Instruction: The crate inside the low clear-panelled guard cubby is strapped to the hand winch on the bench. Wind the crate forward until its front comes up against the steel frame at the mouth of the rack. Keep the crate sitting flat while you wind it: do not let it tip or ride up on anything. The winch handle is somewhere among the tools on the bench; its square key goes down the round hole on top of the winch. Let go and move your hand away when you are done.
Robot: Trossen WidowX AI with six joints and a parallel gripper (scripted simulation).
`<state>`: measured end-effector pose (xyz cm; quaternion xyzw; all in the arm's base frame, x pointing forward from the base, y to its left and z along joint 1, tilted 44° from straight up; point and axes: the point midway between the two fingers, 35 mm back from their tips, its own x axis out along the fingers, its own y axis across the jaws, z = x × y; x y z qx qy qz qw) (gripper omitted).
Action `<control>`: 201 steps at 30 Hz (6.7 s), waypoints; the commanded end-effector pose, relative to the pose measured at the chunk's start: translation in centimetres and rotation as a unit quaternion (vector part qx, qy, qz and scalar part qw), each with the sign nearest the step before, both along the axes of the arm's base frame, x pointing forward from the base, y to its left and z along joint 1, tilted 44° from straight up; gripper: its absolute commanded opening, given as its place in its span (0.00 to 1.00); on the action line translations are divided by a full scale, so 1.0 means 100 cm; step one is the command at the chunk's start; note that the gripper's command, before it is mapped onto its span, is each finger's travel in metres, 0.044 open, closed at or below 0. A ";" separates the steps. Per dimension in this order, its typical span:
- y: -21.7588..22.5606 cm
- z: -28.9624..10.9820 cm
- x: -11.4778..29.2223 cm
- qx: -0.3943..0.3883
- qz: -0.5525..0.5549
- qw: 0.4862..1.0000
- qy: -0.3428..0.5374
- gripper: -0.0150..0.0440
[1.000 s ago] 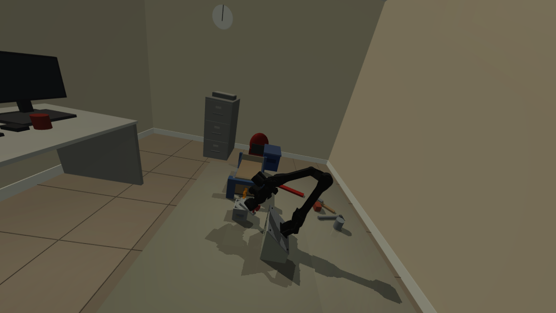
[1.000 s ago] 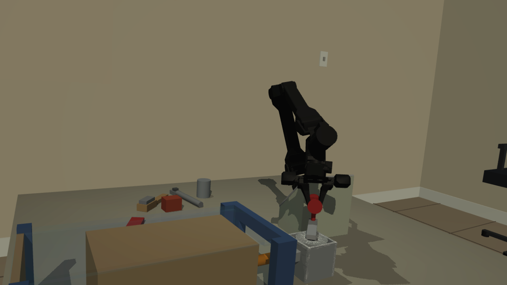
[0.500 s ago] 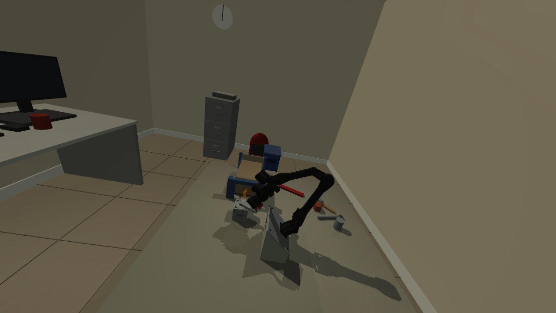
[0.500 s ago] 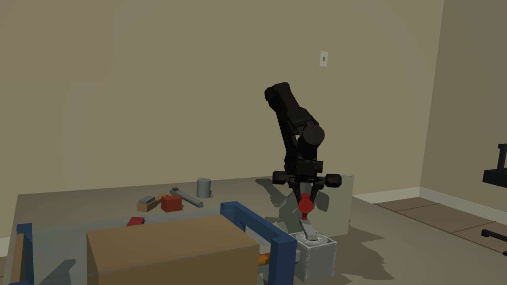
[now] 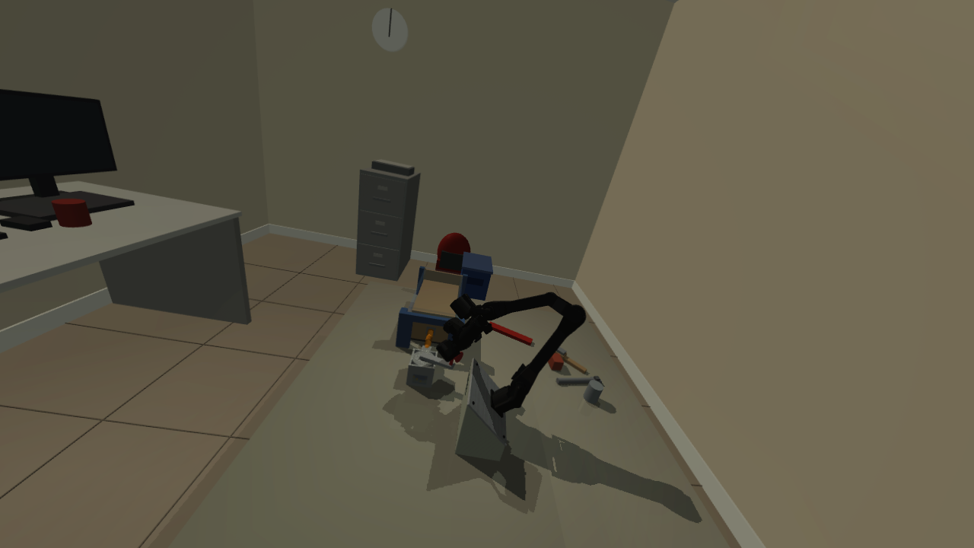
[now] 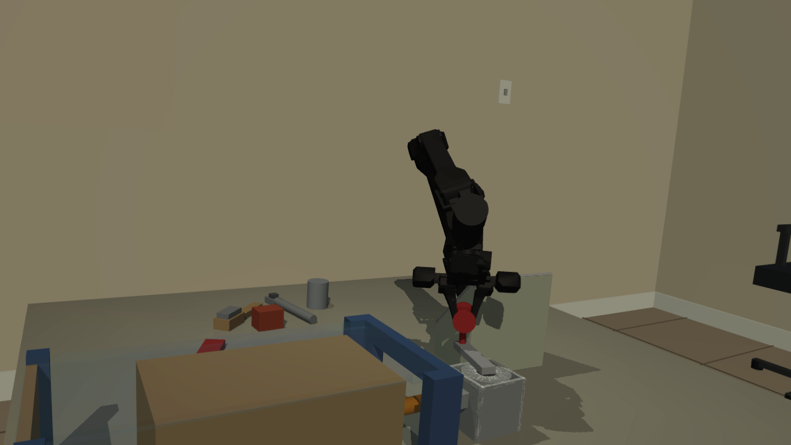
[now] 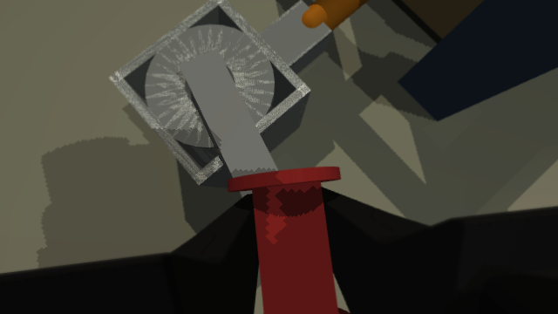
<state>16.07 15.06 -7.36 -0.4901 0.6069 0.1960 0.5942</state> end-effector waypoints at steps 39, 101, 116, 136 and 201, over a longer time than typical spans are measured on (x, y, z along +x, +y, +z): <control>0.005 -0.011 0.075 -0.008 -0.002 1.000 -0.018 0.25; 0.066 -0.068 0.121 -0.005 -0.002 1.000 -0.020 0.25; 0.084 -0.083 0.119 -0.004 -0.002 1.000 -0.020 0.25; 0.106 -0.103 0.107 -0.003 -0.002 1.000 -0.020 0.25; 0.145 -0.133 0.017 0.000 -0.002 1.000 -0.017 0.25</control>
